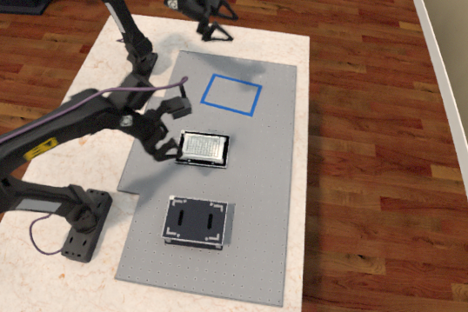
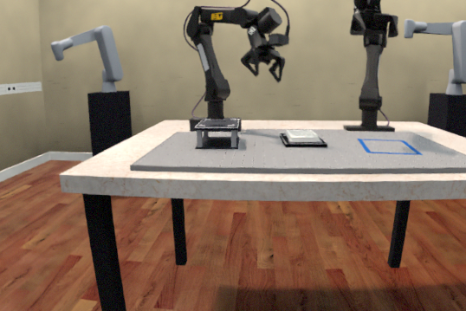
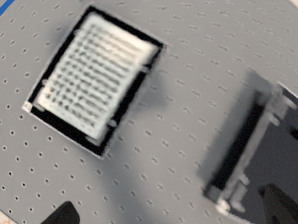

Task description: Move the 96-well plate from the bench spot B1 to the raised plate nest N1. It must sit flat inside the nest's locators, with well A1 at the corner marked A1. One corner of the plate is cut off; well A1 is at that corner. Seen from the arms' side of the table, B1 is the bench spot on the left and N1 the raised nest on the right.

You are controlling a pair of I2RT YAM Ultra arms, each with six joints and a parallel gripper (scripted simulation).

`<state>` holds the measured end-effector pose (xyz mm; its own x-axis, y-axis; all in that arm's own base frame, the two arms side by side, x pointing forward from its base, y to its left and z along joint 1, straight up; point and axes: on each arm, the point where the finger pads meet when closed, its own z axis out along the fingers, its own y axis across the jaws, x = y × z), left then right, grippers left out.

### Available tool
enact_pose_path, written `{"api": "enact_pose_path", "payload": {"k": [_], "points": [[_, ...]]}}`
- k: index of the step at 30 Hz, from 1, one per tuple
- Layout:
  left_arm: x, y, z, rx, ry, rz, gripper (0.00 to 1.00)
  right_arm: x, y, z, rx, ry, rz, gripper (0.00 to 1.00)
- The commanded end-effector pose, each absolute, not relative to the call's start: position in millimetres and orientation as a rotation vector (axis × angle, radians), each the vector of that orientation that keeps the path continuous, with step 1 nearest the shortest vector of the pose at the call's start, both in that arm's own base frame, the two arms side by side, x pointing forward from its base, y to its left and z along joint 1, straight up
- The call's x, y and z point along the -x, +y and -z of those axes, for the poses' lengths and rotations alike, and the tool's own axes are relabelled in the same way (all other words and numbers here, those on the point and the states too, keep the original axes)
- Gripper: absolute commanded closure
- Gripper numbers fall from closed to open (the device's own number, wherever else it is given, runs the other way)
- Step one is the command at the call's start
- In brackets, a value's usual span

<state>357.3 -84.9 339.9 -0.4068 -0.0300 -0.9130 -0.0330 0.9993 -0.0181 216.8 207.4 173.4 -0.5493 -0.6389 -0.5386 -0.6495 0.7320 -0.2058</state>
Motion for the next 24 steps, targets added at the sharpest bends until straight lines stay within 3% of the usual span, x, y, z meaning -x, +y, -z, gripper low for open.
{"api": "enact_pose_path", "payload": {"k": [1, 11, 24], "points": [[-371, -87, -364, -0.064, 1.826, 0.061, 0.0, -237, 248, -177, 1.054, 2.213, -0.183, 0.0], [-375, -26, -410, -0.043, 1.582, 0.035, 0.0, -244, 274, -104, 1.259, 2.236, -0.228, 0.0], [-384, 3, -404, 0.005, 1.577, -0.005, 0.0, -244, 270, -98, 1.252, 2.27, -0.204, 0.0]]}}
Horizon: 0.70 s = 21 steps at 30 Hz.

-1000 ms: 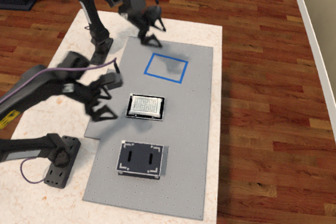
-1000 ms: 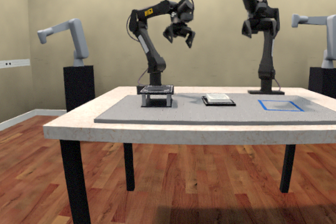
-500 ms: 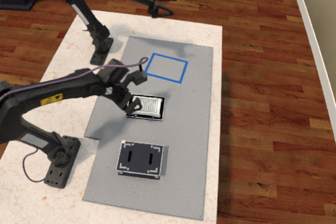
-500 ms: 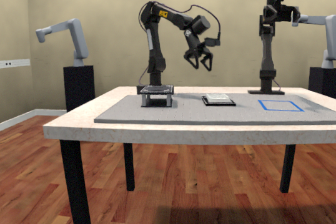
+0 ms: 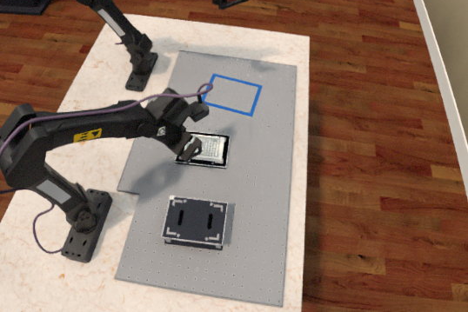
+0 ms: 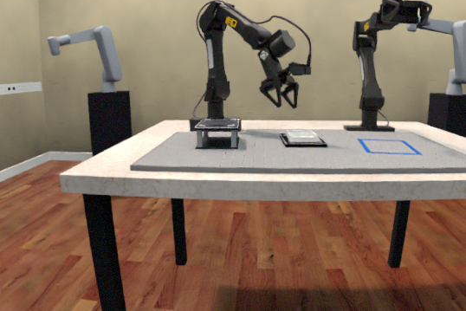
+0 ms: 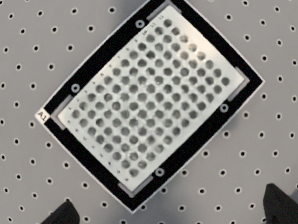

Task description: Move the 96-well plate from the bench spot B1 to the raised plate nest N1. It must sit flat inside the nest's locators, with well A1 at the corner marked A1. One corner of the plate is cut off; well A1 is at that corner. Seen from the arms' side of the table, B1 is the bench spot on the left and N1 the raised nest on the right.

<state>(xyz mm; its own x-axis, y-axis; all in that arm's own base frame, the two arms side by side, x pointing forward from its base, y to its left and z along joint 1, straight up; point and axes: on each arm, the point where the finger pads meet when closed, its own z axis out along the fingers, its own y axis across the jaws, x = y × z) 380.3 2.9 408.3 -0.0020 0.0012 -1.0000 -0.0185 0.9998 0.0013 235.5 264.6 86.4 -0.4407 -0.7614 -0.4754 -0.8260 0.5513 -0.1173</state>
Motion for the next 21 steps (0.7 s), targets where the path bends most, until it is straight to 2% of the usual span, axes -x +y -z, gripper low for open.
{"api": "enact_pose_path", "payload": {"k": [1, 14, 21], "points": [[-384, 3, -404, 0.005, 1.577, -0.005, 0.0, -244, 270, -98, 1.252, 2.27, -0.204, 0.0], [-371, -8, -390, 0.012, 1.641, 0.016, 0.0, -240, 262, -90, 1.139, 2.408, -0.169, 0.0], [-308, -71, -350, -0.123, 1.782, 0.147, 0.0, -240, 271, -79, 0.833, 2.708, -0.108, 0.0]]}}
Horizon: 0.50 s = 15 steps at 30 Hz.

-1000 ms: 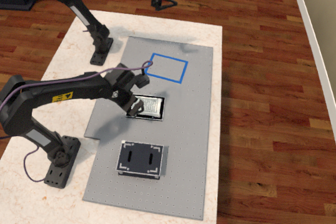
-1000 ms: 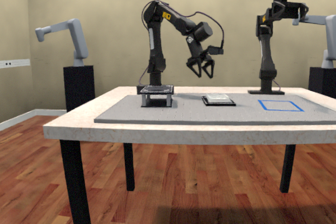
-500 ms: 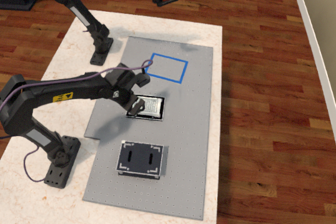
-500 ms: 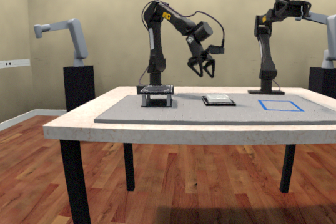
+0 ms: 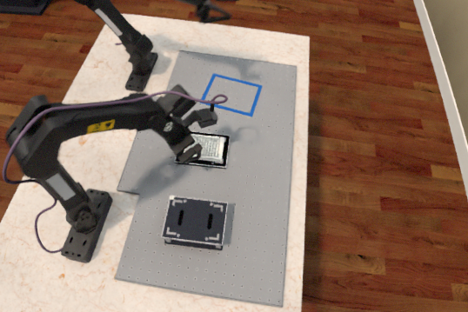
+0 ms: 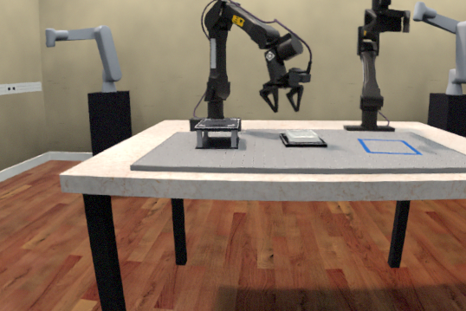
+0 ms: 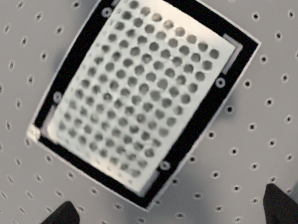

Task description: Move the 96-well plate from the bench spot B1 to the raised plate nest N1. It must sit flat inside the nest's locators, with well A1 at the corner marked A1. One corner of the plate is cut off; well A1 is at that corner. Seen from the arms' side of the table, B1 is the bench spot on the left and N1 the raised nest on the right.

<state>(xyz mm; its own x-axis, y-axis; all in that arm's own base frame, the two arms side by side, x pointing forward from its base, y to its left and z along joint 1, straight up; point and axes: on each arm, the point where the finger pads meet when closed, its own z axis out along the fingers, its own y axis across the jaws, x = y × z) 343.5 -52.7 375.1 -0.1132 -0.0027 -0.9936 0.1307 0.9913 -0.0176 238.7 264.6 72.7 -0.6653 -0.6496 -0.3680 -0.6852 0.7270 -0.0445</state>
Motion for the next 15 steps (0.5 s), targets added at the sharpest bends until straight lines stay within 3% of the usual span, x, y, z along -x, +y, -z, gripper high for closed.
{"api": "enact_pose_path", "payload": {"k": [1, 15], "points": [[-298, -77, -344, -0.145, 1.795, 0.163, 0.0, -239, 274, -78, 0.797, 2.745, -0.111, 0.0], [-193, -103, -273, -0.404, 1.935, 0.282, 0.0, -251, 294, -66, 0.281, 3.076, -0.024, 0.0]]}}
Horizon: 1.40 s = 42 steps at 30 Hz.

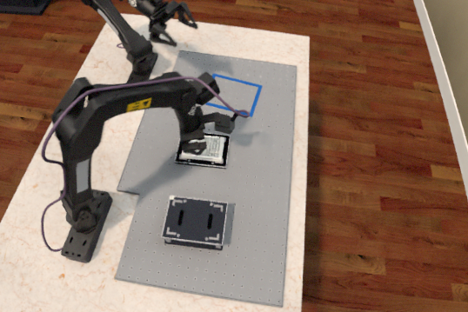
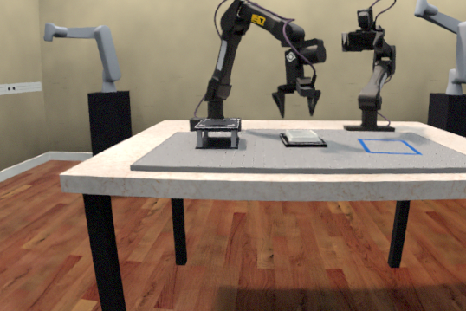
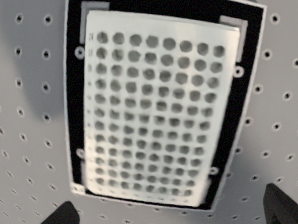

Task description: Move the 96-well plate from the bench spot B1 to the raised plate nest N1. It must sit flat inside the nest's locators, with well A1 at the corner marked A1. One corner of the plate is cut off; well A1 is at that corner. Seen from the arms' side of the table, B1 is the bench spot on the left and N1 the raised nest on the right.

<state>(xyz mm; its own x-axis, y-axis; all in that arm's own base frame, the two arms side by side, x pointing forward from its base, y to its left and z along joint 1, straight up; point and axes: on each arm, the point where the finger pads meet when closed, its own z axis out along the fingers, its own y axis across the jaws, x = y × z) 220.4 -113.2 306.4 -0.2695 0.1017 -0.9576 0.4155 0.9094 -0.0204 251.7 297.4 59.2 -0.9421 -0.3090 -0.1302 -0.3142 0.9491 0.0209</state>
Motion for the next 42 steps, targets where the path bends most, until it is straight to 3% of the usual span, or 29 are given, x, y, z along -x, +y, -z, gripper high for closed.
{"api": "enact_pose_path", "payload": {"k": [1, 24, 42], "points": [[-187, -102, -269, -0.419, 1.939, 0.287, 0.0, -253, 296, -66, 0.253, 3.089, -0.02, 0.0], [-133, -120, -236, -0.706, 1.9, 0.449, 0.0, -273, 313, -53, 0.106, 3.128, -0.019, 0.0], [-129, -124, -236, -0.732, 1.893, 0.466, 0.0, -274, 312, -29, 0.113, 3.131, -0.014, 0.0]]}}
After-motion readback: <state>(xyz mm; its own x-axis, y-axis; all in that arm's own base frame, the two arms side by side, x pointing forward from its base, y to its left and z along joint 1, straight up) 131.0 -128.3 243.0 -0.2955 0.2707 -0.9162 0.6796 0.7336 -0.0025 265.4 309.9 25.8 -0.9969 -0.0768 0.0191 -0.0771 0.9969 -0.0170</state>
